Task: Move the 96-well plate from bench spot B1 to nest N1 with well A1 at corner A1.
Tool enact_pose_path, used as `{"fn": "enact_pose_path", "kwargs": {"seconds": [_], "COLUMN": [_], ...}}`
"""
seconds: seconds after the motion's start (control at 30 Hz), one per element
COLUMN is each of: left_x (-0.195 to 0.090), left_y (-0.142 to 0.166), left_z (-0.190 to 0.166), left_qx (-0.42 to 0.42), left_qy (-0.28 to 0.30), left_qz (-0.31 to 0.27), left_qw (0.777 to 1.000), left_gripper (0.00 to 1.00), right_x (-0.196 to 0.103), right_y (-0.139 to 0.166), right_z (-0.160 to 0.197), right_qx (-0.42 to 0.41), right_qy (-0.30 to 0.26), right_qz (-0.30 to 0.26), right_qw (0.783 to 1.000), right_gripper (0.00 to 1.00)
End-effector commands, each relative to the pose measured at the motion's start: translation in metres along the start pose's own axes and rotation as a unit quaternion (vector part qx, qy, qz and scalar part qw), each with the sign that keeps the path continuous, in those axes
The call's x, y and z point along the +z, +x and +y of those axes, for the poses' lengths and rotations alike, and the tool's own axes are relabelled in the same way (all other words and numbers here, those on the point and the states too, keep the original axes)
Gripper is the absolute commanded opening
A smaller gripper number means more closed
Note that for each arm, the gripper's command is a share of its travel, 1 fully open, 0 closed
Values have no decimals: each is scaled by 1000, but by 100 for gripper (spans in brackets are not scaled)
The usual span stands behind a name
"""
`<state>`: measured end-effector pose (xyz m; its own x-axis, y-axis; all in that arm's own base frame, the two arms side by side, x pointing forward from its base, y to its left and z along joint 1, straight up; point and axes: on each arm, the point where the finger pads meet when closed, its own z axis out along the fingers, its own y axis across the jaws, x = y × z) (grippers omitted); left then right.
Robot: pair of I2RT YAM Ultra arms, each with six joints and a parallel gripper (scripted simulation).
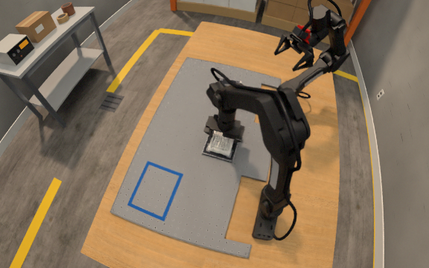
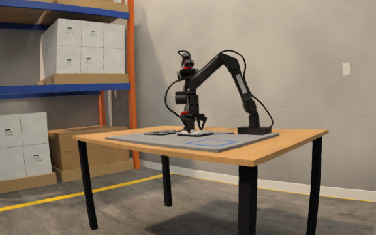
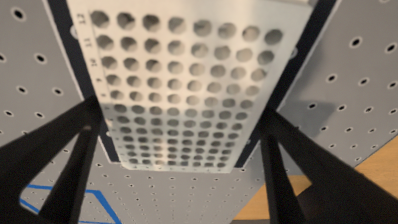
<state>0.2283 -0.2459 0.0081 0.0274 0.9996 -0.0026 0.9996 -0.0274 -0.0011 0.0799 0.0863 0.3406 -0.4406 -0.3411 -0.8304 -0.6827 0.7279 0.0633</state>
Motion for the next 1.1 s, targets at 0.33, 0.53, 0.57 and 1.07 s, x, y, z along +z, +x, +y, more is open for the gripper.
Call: {"fn": "enact_pose_path", "kwargs": {"seconds": [0.33, 0.53, 0.57, 1.07], "left_x": [-32, -41, -48, -104], "left_y": [-13, -8, -8, -4], "left_z": [1, 7, 9, 0], "left_qx": [2, 1, 1, 1], "left_qy": [-19, -16, -20, 0], "left_qz": [-28, -25, -28, -8], "left_qw": [999, 1000, 999, 1000], "left_gripper": [100, 100, 100, 100], "right_x": [-5, -5, -5, -5], "right_y": [1, 1, 1, 1], "right_z": [0, 0, 0, 0], "right_qx": [1, 1, 1, 1], "right_qy": [1, 1, 1, 1], "right_qz": [-2, -2, -2, -2], "right_qw": [1000, 1000, 1000, 1000], "right_gripper": [100, 100, 100, 100]}}
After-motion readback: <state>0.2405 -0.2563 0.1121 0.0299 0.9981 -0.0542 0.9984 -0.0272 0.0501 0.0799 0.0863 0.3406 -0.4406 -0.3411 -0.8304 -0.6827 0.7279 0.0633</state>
